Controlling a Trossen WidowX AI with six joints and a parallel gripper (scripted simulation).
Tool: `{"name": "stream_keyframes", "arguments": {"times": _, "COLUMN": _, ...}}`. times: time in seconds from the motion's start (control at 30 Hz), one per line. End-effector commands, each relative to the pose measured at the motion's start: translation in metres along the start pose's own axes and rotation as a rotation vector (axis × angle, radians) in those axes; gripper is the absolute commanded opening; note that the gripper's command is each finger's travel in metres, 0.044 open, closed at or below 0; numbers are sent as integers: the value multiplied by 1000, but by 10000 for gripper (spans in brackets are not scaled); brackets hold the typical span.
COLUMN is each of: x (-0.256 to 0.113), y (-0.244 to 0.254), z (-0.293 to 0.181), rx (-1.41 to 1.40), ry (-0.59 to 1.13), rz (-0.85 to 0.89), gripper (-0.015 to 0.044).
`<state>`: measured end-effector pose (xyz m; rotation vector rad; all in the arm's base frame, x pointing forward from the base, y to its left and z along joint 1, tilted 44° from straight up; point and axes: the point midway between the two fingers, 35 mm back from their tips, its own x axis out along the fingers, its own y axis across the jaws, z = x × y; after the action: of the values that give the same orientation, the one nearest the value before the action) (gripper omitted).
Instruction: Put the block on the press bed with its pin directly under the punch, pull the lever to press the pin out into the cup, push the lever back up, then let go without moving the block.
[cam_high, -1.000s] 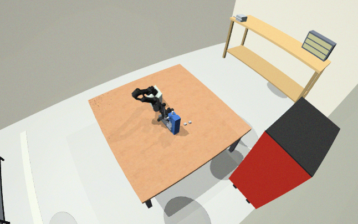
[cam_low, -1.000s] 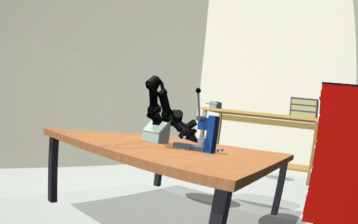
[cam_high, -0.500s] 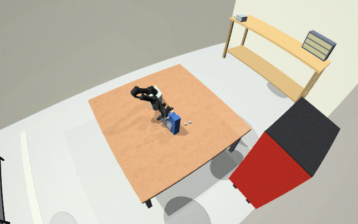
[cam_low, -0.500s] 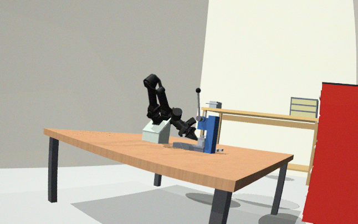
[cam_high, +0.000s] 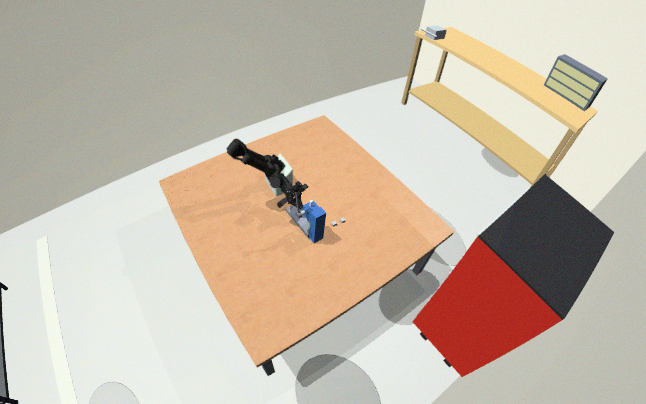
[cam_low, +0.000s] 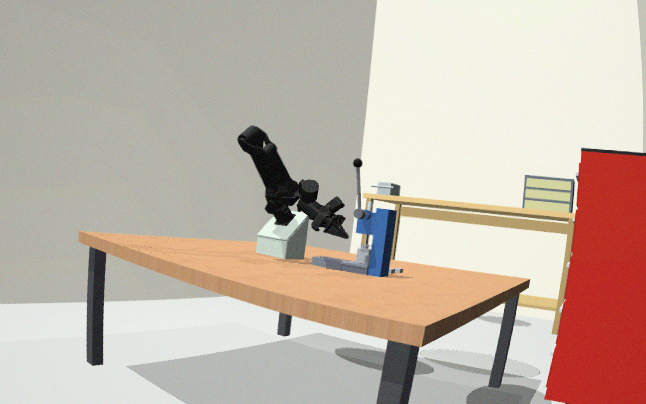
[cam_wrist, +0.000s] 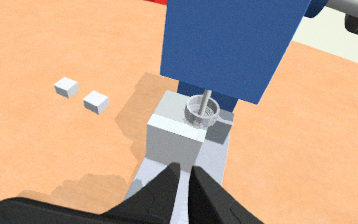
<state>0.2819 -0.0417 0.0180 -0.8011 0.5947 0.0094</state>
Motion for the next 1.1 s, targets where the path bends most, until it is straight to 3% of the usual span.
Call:
{"name": "stream_keyframes", "arguments": {"times": 0.0, "x": 9, "y": 1, "z": -5, "rx": 21, "ry": 32, "rz": -25, "gripper": 30}}
{"name": "stream_keyframes", "arguments": {"times": 0.33, "x": 46, "y": 14, "z": -30, "rx": 100, "ry": 124, "rz": -143, "gripper": 30}}
{"name": "stream_keyframes", "arguments": {"times": 0.53, "x": 50, "y": 17, "z": -35, "rx": 111, "ry": 136, "rz": -161, "gripper": 30}}
{"name": "stream_keyframes", "arguments": {"times": 0.87, "x": 50, "y": 17, "z": -35, "rx": 111, "ry": 136, "rz": -161, "gripper": 292}}
{"name": "stream_keyframes", "arguments": {"times": 1.07, "x": 50, "y": 17, "z": -35, "rx": 111, "ry": 136, "rz": -161, "gripper": 300}}
